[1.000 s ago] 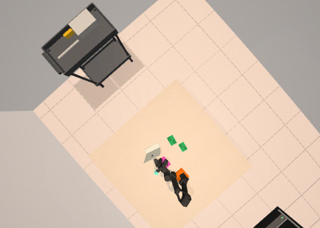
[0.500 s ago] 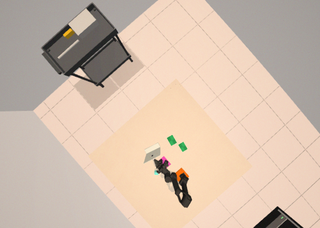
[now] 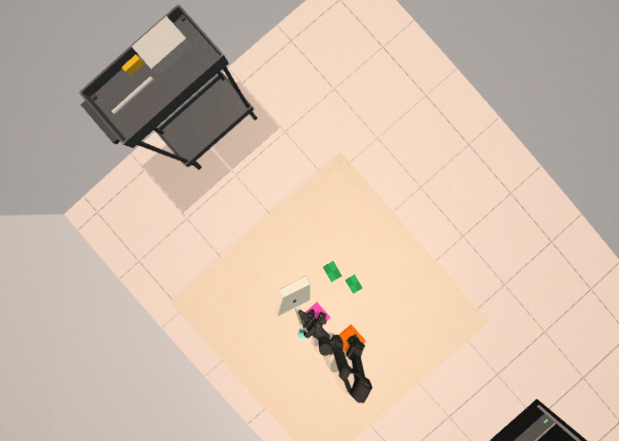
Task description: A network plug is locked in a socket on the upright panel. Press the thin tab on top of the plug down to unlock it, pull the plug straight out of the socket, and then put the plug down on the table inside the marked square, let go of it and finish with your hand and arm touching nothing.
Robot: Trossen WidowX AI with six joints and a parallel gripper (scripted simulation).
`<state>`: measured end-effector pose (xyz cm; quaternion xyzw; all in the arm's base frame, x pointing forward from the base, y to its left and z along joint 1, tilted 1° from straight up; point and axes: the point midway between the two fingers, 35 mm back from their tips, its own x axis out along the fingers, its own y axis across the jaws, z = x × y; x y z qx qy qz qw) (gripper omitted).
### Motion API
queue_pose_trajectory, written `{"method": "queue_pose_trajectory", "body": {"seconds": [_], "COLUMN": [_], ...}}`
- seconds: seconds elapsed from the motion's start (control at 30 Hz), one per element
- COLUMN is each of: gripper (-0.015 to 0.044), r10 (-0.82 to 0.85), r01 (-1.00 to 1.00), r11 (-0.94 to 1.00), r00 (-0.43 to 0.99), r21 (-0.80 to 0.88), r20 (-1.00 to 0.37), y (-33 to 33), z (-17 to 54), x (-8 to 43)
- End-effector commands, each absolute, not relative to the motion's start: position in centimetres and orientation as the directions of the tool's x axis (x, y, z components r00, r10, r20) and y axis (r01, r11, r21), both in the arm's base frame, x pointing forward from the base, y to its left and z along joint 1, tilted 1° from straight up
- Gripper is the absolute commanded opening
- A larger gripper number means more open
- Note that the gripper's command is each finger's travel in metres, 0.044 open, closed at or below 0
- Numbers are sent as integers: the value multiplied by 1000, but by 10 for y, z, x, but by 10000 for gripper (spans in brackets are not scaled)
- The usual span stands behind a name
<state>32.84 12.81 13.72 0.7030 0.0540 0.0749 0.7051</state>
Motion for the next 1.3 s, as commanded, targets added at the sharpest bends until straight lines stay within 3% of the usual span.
{"method": "queue_pose_trajectory", "body": {"seconds": [0.0,1.27], "gripper": [0,0], "r10": [178,178], "r01": [-26,-24], "r11": [4,3], "r00": [984,984], "r21": [1000,1000], "r20": [25,23], "y": [128,134], "z": [136,135], "x": [325,303]}}
